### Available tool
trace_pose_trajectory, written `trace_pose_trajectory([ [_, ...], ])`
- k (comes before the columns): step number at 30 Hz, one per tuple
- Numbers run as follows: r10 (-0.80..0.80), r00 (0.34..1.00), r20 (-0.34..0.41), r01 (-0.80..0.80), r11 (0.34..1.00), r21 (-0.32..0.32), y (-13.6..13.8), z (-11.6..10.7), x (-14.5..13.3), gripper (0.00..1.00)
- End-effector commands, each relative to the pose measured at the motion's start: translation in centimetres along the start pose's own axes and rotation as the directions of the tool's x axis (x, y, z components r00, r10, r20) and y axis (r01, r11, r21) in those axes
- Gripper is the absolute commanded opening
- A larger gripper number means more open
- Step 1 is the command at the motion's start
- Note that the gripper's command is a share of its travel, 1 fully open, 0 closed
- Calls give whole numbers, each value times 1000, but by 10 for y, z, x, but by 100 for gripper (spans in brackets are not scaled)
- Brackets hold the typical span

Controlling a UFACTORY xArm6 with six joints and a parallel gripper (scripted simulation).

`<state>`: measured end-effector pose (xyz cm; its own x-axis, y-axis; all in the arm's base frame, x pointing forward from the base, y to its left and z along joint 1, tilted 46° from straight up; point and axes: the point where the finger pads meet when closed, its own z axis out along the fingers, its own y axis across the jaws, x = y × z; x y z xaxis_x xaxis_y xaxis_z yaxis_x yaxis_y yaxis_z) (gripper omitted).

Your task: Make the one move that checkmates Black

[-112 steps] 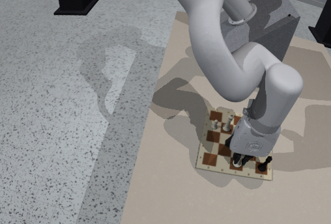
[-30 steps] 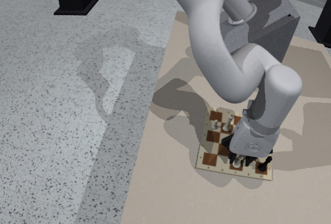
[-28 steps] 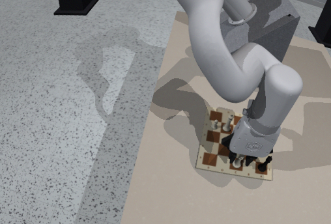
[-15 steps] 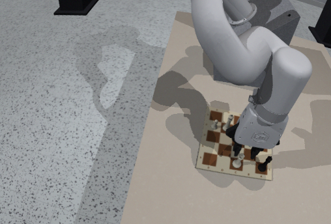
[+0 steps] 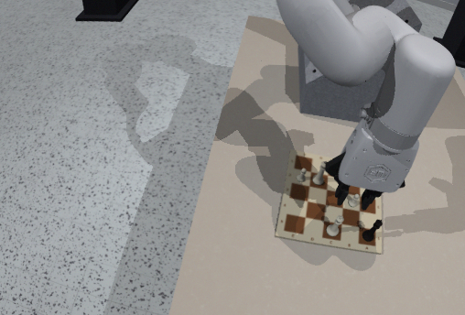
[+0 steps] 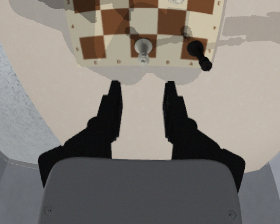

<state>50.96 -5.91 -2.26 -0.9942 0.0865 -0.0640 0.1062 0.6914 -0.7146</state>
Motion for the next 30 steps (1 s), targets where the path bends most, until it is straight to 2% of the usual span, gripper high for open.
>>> trace_pose_trajectory([
  [1, 1, 1000, 4, -1, 1000, -2, 0, -3, -2, 100],
  [22, 1, 1000, 4, -1, 1000, -2, 0, -3, -2, 100],
  [30, 1, 1000, 4, -1, 1000, -2, 0, -10, -2, 100],
])
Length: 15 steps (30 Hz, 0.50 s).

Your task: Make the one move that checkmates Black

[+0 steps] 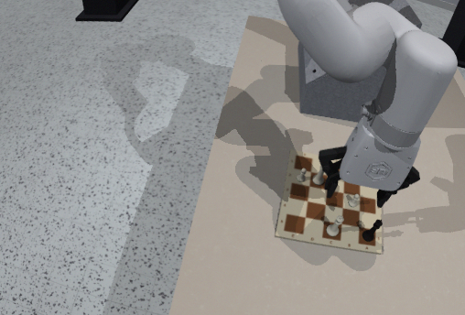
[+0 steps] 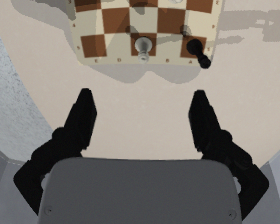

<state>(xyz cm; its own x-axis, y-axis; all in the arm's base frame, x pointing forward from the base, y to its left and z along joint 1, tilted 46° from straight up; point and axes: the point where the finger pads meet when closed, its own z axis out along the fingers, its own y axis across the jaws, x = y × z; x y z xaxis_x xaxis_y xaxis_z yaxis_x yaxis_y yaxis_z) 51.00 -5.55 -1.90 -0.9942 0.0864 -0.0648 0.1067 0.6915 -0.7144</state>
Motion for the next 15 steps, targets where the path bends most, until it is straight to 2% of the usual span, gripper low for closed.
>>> trace_pose_trajectory([
  [1, 1, 1000, 3, -1, 1000, -1, 0, -8, -1, 100],
  [12, 1, 1000, 3, -1, 1000, -1, 0, -48, -1, 100],
  [15, 1, 1000, 3, -1, 1000, -1, 0, -50, -1, 100],
])
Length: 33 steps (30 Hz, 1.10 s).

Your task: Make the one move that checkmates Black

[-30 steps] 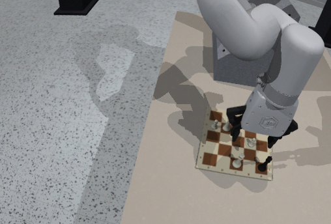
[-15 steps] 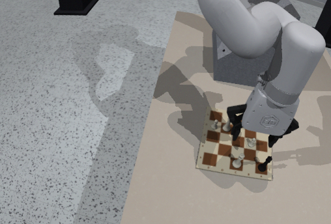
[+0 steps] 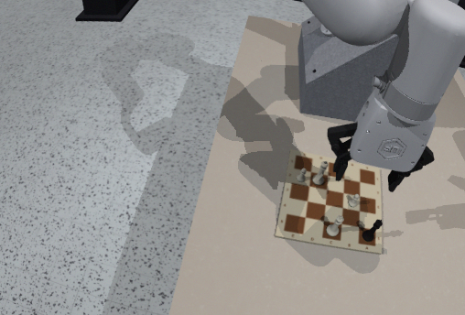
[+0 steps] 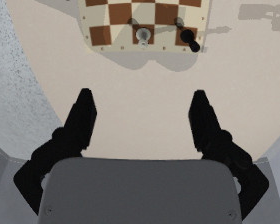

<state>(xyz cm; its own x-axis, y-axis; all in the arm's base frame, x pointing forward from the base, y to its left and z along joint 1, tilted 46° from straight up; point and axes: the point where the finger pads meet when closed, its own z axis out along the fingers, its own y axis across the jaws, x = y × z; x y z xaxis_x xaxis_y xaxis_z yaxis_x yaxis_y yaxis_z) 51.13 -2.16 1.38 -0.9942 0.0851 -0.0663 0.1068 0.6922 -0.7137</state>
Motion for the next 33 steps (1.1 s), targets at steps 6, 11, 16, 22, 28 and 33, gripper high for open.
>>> trace_pose_trajectory([
  [6, 1, 1000, 1, -1, 1000, 0, 0, -13, -1, 100],
  [11, 1, 1000, 1, -1, 1000, 0, 0, -13, -1, 100],
  [16, 1, 1000, 1, -1, 1000, 0, 0, -13, -1, 100],
  [22, 1, 1000, 1, -1, 1000, 0, 0, -13, -1, 100],
  [28, 1, 1000, 1, -1, 1000, 0, 0, -13, -1, 100],
  [33, 1, 1000, 1, -1, 1000, 0, 0, -13, -1, 100],
])
